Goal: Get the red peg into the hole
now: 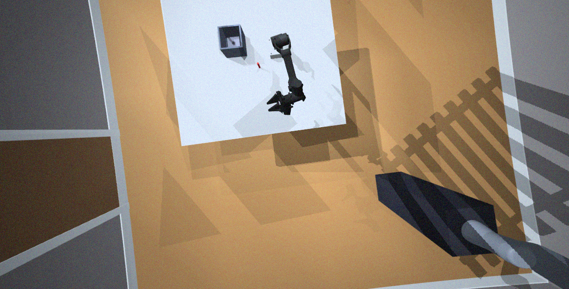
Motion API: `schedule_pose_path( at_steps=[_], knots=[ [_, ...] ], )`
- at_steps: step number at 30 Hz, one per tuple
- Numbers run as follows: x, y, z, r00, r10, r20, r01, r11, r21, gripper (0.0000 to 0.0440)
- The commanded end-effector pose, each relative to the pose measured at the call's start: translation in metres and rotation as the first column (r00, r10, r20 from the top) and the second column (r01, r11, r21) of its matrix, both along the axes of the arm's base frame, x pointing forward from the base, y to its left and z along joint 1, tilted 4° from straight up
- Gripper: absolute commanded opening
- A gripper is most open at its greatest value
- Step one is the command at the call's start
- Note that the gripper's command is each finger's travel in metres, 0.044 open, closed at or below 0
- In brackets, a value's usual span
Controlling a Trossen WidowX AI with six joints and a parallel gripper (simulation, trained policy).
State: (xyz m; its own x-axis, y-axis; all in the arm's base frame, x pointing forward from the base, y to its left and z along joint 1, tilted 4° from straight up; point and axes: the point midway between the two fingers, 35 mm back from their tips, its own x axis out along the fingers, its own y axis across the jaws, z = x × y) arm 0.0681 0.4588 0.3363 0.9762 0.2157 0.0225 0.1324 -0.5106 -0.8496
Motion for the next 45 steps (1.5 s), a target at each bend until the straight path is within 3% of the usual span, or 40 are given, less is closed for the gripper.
schedule_pose_path(
  at_steps=[1,3,10,19,33,45],
  knots=[
    [0.002,0.001,0.001,1.0,0.005,0.001,-0.005,1.0,0.022,0.042],
    [0.01,0.002,0.001,1.0,0.017,-0.001,-0.017,0.996,0.09,0.044],
    [0.05,-0.002,0.009,0.999,0.032,-0.023,-0.022,0.945,0.325,0.044],
    [0.11,-0.017,0.015,0.996,0.042,-0.078,0.013,0.802,0.597,0.044],
    [0.21,-0.069,0.004,0.972,0.065,-0.225,0.173,0.447,0.878,0.044],
    [0.271,-0.136,-0.032,0.907,0.083,-0.412,0.406,0.087,0.91,0.044]
  ],
)
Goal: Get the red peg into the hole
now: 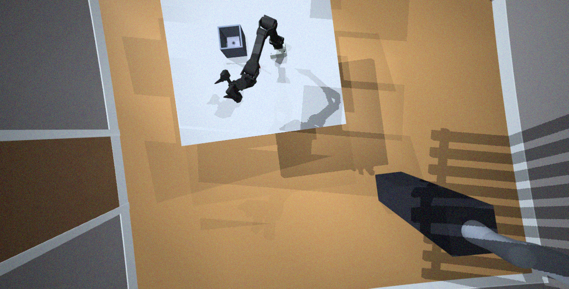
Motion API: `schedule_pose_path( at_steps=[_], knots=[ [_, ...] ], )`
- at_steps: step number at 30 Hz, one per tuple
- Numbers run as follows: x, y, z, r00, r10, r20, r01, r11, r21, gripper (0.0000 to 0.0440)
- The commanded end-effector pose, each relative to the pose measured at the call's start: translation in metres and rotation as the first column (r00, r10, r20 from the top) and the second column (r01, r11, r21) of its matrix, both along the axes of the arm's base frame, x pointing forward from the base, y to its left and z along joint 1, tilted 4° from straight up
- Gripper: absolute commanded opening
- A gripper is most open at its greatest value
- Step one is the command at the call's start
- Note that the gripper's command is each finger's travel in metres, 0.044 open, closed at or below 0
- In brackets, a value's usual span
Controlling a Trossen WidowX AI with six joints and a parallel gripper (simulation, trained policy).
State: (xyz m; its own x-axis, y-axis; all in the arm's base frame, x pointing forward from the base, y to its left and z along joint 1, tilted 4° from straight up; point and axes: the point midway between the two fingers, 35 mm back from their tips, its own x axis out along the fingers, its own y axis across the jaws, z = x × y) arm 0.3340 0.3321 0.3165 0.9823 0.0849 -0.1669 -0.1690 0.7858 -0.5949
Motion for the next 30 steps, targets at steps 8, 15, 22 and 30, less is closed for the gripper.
schedule_pose_path(
  at_steps=[8,15,22,30],
  knots=[
    [0.024,-0.055,-0.041,0.972,-0.082,-0.222,0.136,0.962,0.239,0.044],
    [0.026,-0.091,-0.068,0.912,-0.125,-0.391,0.279,0.888,0.365,0.044],
    [0.018,-0.122,-0.094,0.817,-0.15,-0.556,0.441,0.784,0.437,0.044],
    [-0.004,-0.15,-0.12,0.674,-0.154,-0.723,0.629,0.634,0.451,0.044]
  ],
)
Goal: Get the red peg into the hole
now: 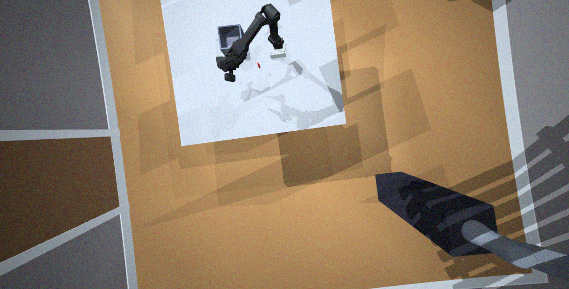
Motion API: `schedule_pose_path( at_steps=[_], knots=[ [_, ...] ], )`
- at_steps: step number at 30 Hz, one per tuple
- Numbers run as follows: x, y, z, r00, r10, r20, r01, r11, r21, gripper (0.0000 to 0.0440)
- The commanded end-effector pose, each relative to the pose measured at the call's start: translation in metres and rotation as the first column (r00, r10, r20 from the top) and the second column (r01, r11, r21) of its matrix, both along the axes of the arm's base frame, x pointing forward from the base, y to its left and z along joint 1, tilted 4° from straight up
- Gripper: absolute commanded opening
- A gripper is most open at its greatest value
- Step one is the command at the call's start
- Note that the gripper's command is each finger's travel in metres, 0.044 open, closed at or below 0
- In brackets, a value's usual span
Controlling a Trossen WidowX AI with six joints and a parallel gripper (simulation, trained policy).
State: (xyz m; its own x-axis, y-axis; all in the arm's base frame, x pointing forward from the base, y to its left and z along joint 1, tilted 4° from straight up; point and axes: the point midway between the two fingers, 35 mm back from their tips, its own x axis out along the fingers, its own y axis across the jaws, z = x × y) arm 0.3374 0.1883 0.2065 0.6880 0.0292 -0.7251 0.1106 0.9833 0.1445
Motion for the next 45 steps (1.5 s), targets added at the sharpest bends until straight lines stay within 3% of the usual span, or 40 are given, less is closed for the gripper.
schedule_pose_path(
  at_steps=[1,13,25,35,45],
  knots=[
    [-0.01,-0.009,-0.014,0.996,-0.048,-0.077,0.052,0.998,0.045,0.044],
    [-0.06,-0.035,-0.045,0.892,-0.248,-0.377,0.333,0.926,0.178,0.044],
    [-0.123,-0.051,-0.072,0.65,-0.424,-0.631,0.615,0.781,0.108,0.044],
    [-0.162,-0.061,-0.092,0.452,-0.531,-0.716,0.739,0.673,-0.032,0.044],
    [-0.178,-0.068,-0.117,0.353,-0.594,-0.723,0.786,0.608,-0.117,0.044]
  ],
)
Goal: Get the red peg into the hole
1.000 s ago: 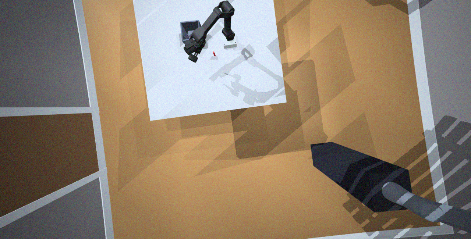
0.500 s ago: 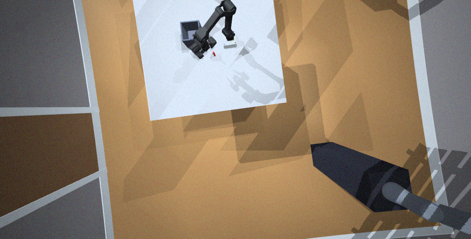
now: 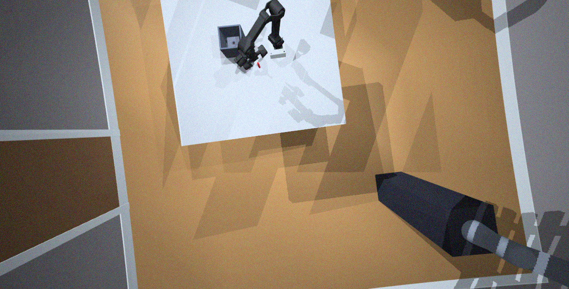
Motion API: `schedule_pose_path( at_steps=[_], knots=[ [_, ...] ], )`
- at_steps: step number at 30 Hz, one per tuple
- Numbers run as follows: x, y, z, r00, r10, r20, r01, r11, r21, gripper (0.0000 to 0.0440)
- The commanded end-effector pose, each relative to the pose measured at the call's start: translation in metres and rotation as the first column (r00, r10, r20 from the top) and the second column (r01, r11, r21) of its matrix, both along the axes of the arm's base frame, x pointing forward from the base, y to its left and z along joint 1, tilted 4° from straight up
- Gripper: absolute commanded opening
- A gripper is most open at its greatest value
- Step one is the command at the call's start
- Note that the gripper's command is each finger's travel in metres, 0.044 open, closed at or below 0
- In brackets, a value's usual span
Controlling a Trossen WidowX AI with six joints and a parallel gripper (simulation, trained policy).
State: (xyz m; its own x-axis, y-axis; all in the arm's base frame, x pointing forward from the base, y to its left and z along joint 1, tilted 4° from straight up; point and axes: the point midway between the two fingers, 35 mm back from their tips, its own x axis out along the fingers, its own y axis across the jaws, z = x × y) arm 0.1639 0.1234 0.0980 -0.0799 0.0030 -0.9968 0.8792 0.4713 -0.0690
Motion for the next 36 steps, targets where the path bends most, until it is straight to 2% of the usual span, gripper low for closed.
schedule_pose_path(
  at_steps=[1,13,19,22,34,36],
  knots=[
    [-0.005,-0.003,-0.013,0.999,-0.024,-0.027,0.024,1.0,-0.019,0.044],
    [-0.006,-0.01,-0.054,0.994,-0.104,-0.022,0.103,0.994,-0.046,0.0435],
    [-0.005,-0.011,-0.07,0.991,-0.133,-0.009,0.133,0.99,-0.049,0.0404],
    [-0.003,-0.009,-0.077,0.99,-0.139,-0.004,0.139,0.989,-0.041,0.0343],
    [0.01,0.001,-0.093,0.994,-0.113,0.01,0.113,0.994,-0.004,0.0044],
    [0.013,0.003,-0.092,0.994,-0.11,0.019,0.11,0.994,0.009,0.0017]
  ],
)
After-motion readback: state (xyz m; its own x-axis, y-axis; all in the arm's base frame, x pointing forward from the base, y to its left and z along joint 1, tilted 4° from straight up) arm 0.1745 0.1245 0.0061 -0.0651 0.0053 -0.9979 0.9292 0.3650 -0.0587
